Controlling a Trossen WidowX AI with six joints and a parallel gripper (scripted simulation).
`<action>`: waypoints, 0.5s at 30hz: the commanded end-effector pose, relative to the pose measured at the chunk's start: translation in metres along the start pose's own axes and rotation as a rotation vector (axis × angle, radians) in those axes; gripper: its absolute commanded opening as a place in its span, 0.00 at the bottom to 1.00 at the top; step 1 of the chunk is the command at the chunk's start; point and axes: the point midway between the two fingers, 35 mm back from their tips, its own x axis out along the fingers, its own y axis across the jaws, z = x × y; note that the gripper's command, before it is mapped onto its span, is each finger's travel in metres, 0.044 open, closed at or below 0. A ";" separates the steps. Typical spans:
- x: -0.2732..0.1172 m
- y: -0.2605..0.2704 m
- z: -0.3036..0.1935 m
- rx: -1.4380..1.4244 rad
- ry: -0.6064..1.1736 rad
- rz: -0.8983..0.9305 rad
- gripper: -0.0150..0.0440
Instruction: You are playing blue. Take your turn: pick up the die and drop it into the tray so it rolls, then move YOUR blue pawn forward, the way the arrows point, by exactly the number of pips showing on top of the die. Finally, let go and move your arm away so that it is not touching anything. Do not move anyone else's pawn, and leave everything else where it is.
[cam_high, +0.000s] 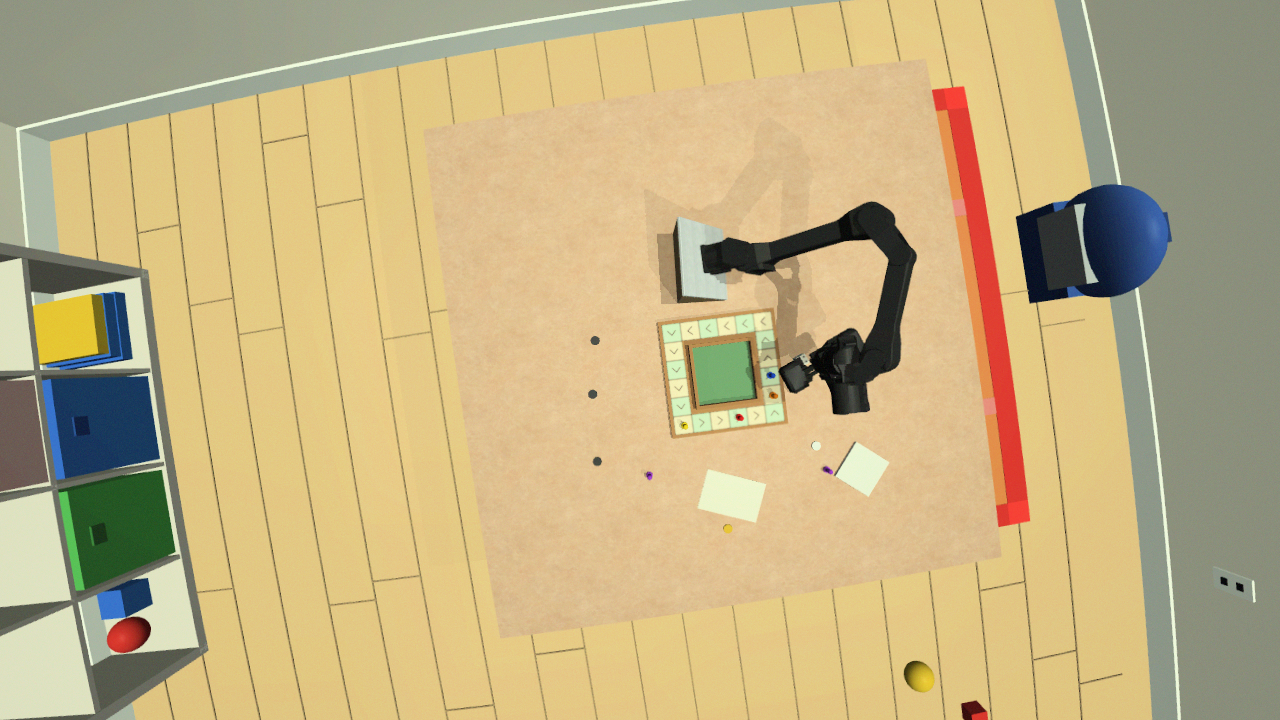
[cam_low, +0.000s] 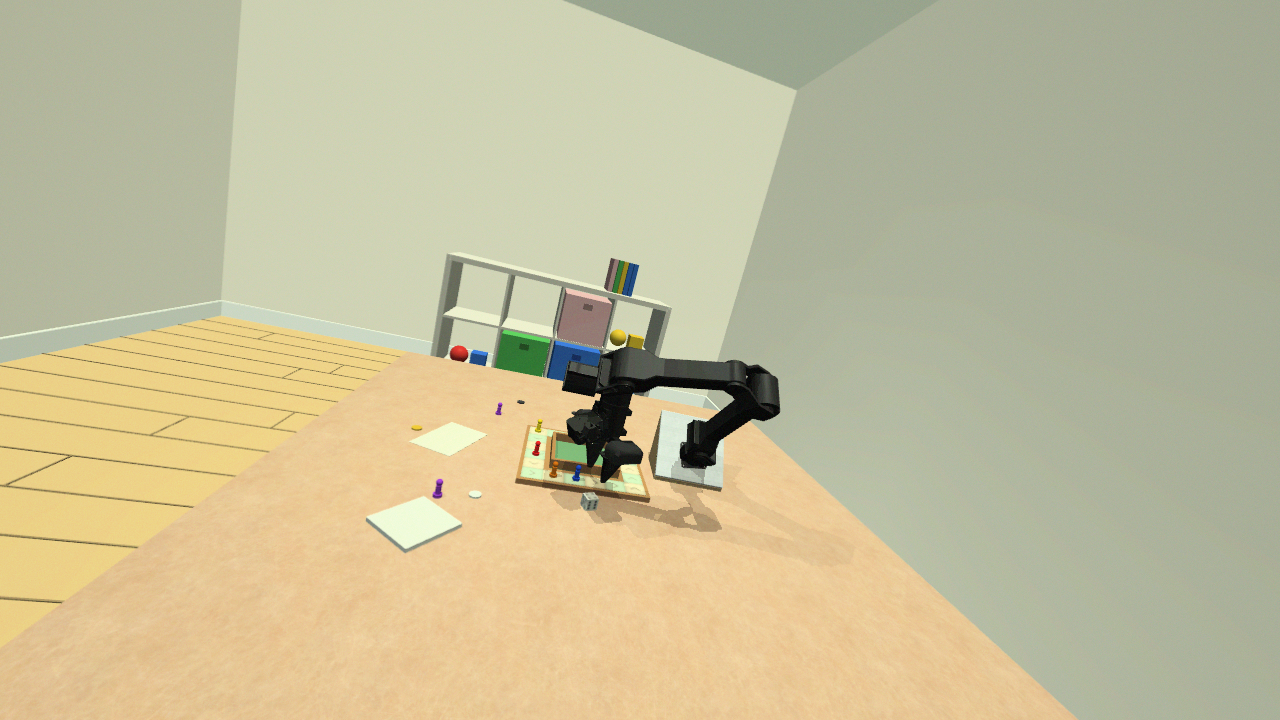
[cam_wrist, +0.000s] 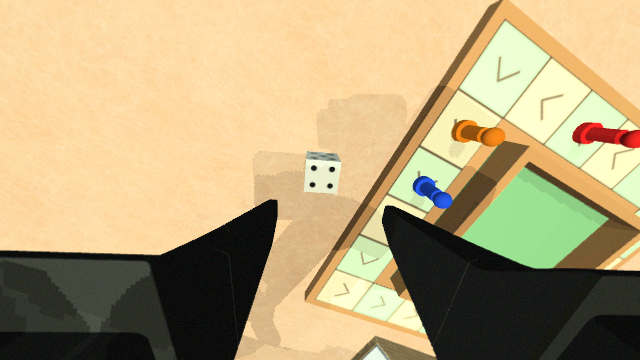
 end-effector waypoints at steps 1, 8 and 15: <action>0.001 0.002 0.001 0.017 -0.005 0.011 0.72; 0.025 0.002 0.002 0.016 -0.006 0.012 0.72; 0.036 0.002 0.002 0.016 -0.006 0.013 0.72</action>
